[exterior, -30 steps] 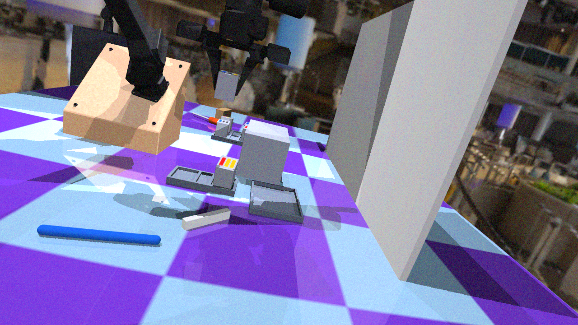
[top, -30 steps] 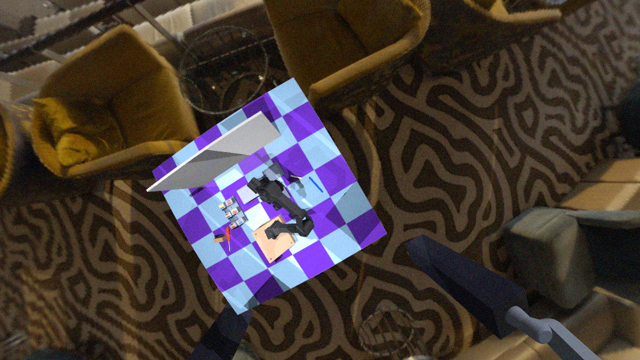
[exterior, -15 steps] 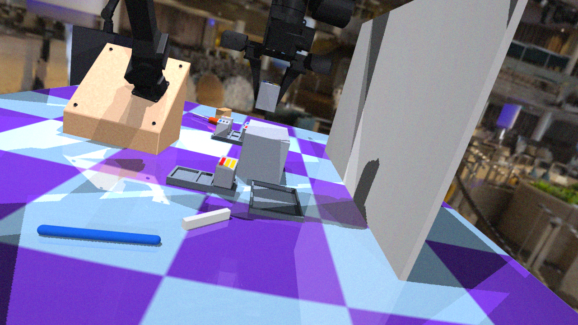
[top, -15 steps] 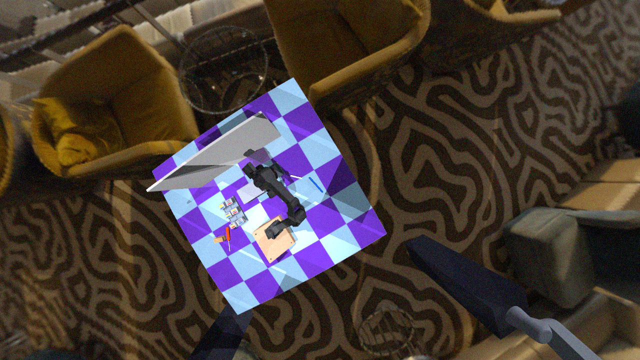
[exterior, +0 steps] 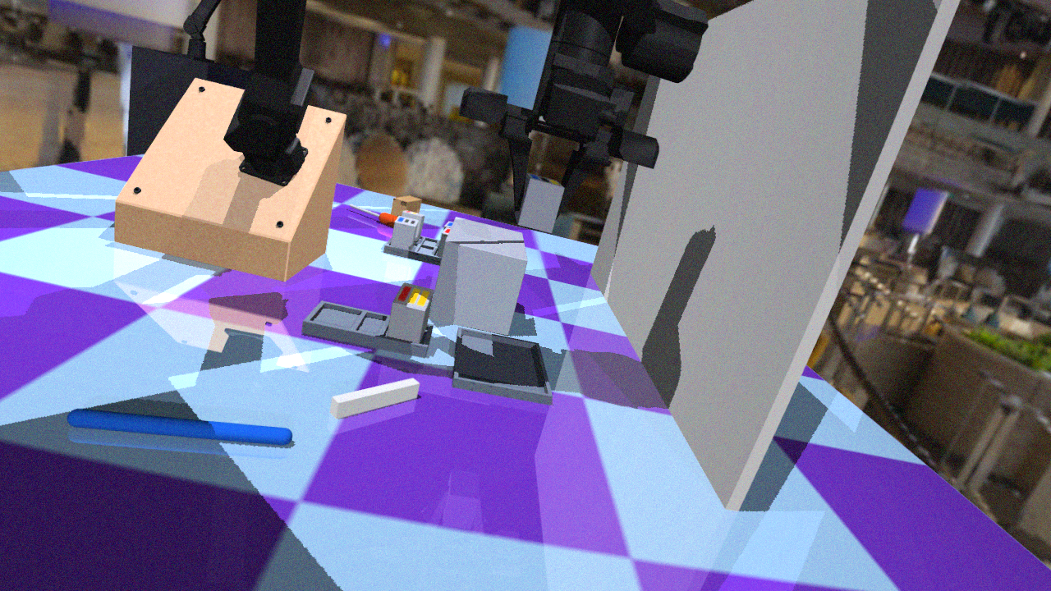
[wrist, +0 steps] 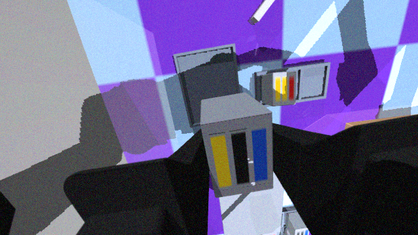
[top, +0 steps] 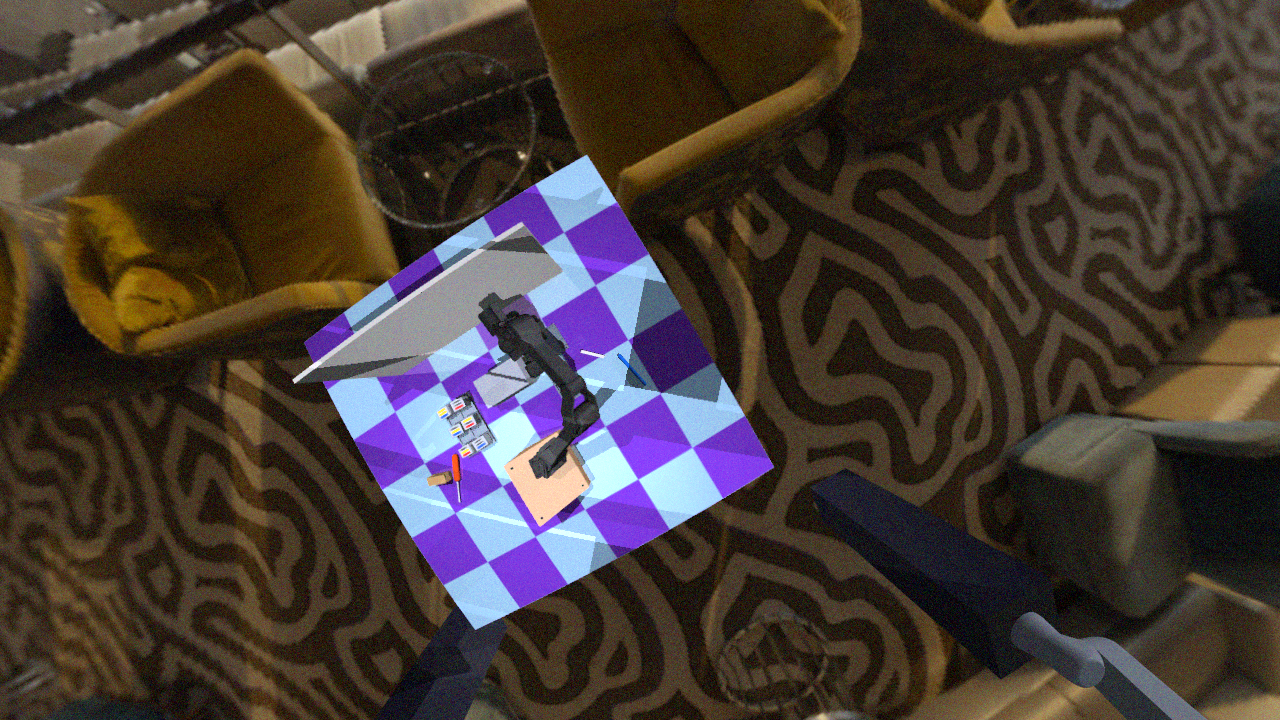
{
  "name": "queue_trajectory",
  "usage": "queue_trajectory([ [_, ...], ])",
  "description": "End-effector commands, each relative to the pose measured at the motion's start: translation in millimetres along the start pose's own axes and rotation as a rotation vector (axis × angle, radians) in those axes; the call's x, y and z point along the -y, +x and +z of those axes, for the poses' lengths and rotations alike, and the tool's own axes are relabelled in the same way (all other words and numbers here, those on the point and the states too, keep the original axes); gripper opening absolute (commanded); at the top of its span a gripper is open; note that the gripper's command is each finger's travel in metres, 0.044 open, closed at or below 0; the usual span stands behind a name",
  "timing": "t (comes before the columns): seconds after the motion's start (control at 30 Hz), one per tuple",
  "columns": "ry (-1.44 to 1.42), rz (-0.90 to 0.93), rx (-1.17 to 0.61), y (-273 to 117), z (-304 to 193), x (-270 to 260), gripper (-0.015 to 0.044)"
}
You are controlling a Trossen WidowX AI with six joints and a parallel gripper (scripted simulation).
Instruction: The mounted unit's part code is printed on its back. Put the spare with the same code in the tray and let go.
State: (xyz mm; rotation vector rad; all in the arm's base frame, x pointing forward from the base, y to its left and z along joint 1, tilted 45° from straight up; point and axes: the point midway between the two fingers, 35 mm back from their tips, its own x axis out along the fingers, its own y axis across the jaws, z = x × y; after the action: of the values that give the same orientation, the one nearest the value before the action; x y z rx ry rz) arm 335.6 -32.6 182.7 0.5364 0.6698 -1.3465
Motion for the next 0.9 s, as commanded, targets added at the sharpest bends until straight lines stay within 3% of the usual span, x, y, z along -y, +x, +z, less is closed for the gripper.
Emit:
queue_trajectory([
  [0.0,0.004,0.009,0.002,0.0,1.1,-3.8,0.0000],
  [0.87,0.004,0.009,-0.003,25.0,-0.2,-9.2,0.0000],
])
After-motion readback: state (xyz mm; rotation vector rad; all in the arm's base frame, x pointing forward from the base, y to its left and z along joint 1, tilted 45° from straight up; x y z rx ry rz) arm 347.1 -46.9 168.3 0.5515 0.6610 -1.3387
